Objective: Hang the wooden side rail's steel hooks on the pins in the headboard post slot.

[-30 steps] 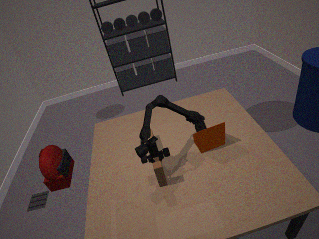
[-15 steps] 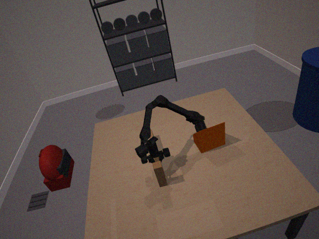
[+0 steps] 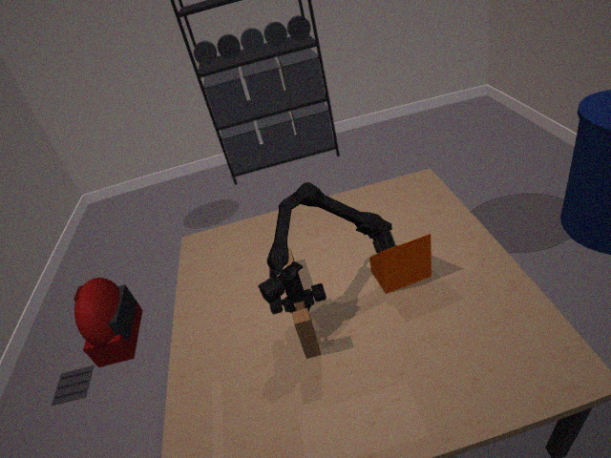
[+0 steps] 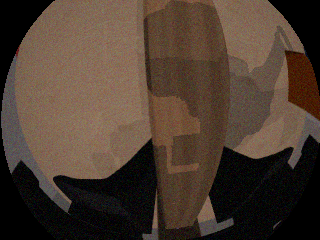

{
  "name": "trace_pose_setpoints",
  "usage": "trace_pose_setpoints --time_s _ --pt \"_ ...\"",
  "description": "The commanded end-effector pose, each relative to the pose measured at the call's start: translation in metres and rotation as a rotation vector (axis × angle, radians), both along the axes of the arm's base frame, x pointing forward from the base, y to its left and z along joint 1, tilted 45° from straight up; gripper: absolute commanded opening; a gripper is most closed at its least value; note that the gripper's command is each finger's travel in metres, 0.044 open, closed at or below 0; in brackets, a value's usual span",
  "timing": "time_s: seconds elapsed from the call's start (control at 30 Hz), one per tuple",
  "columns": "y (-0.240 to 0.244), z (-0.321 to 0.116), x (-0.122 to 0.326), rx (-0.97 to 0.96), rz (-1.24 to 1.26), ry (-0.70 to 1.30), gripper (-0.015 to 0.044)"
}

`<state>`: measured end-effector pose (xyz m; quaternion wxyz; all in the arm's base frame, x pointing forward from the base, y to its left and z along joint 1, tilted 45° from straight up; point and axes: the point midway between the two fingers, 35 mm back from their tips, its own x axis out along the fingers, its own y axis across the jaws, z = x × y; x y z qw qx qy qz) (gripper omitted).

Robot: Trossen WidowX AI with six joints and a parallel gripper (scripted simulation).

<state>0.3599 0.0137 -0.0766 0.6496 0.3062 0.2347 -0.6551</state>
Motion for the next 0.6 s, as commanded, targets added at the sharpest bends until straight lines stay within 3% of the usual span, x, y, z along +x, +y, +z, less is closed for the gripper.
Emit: trace_pose_setpoints --time_s 0.0,0.57 --pt "0.0072 -0.0001 -0.0003 0.004 0.012 -0.003 0.0000" --pt "0.0081 -0.0015 0.0001 0.004 0.012 -0.003 0.0000"
